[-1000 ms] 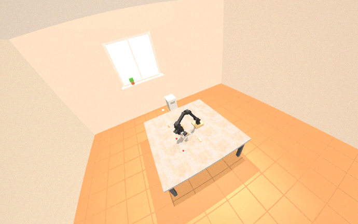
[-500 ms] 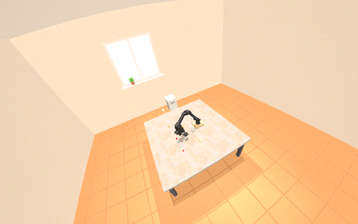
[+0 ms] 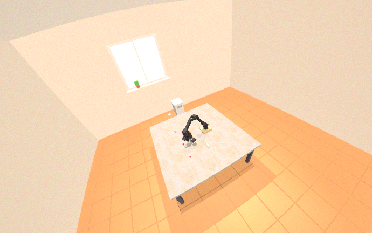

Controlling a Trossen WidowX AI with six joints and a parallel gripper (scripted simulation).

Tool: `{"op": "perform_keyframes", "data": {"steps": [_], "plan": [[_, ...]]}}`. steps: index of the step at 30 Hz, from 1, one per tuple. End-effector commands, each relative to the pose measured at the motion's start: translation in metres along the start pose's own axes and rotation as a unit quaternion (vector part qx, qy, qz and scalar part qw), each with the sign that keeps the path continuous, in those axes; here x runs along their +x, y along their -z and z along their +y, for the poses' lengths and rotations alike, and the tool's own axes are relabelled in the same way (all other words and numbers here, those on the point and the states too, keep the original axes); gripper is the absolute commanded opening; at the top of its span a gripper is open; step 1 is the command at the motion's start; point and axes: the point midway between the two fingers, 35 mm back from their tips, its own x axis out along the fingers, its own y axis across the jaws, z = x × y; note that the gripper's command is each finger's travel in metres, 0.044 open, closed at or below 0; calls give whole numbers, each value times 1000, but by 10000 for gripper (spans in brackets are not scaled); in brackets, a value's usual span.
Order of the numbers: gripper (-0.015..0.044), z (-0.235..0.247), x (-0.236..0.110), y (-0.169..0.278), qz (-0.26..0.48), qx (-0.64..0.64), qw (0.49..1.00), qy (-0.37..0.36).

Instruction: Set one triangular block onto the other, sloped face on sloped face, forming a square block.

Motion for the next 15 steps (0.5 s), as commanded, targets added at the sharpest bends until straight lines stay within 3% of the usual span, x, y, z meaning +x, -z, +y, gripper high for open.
{"op": "perform_keyframes", "data": {"steps": [1, 8, 15], "plan": [[335, -1, 4, 0, 2, -3, 1000, 2], [151, -1, 4, 0, 2, -3, 1000, 2], [105, -1, 4, 0, 2, -3, 1000, 2]]}}
